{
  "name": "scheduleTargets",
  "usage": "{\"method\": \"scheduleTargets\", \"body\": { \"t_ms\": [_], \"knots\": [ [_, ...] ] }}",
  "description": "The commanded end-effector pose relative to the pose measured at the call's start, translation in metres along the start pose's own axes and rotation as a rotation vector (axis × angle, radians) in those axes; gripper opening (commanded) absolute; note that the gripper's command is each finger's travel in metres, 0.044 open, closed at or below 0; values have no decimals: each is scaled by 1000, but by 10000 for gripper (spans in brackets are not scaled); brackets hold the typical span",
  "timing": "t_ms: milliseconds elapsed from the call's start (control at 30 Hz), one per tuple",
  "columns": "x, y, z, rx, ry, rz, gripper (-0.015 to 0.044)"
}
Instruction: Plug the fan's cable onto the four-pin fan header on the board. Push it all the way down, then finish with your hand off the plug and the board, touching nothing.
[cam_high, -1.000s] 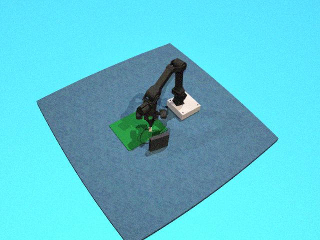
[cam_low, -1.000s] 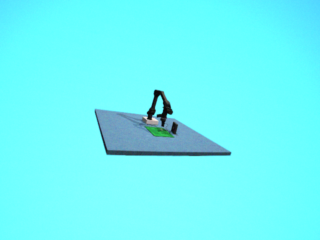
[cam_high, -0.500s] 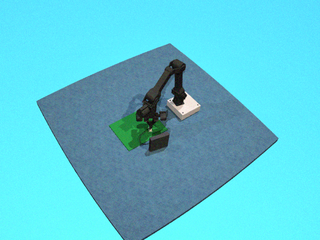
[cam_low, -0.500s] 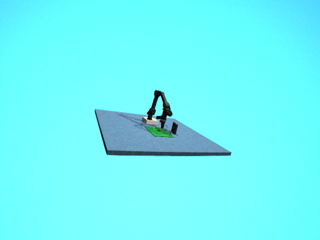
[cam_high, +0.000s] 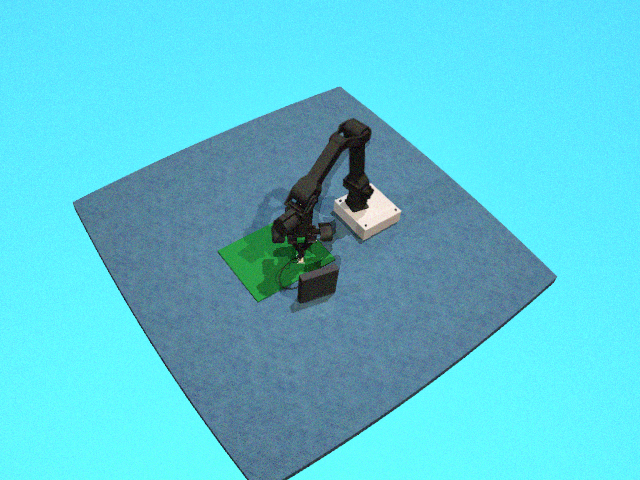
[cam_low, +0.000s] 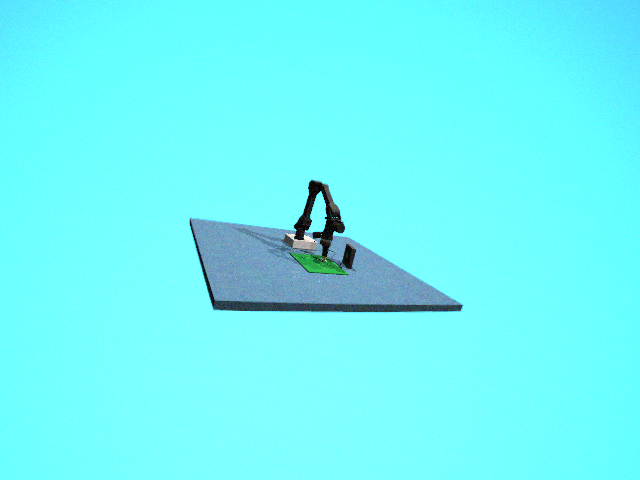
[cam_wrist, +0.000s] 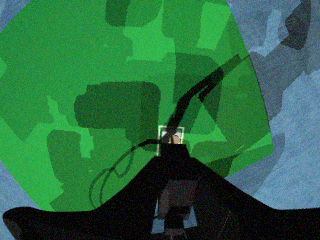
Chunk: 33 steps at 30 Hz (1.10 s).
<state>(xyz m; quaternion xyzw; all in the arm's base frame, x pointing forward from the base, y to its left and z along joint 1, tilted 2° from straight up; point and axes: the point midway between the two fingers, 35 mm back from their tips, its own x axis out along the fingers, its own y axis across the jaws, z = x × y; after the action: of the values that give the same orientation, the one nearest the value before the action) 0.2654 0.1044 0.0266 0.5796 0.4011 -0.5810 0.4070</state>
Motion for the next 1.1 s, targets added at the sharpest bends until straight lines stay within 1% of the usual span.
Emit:
{"method": "scheduleTargets", "body": {
  "t_ms": [0, 1067],
  "knots": [
    [1, 0, 0, -5, 1, 2, 0],
    [9, 0, 0, -4, 1, 1, 0]
  ]
}}
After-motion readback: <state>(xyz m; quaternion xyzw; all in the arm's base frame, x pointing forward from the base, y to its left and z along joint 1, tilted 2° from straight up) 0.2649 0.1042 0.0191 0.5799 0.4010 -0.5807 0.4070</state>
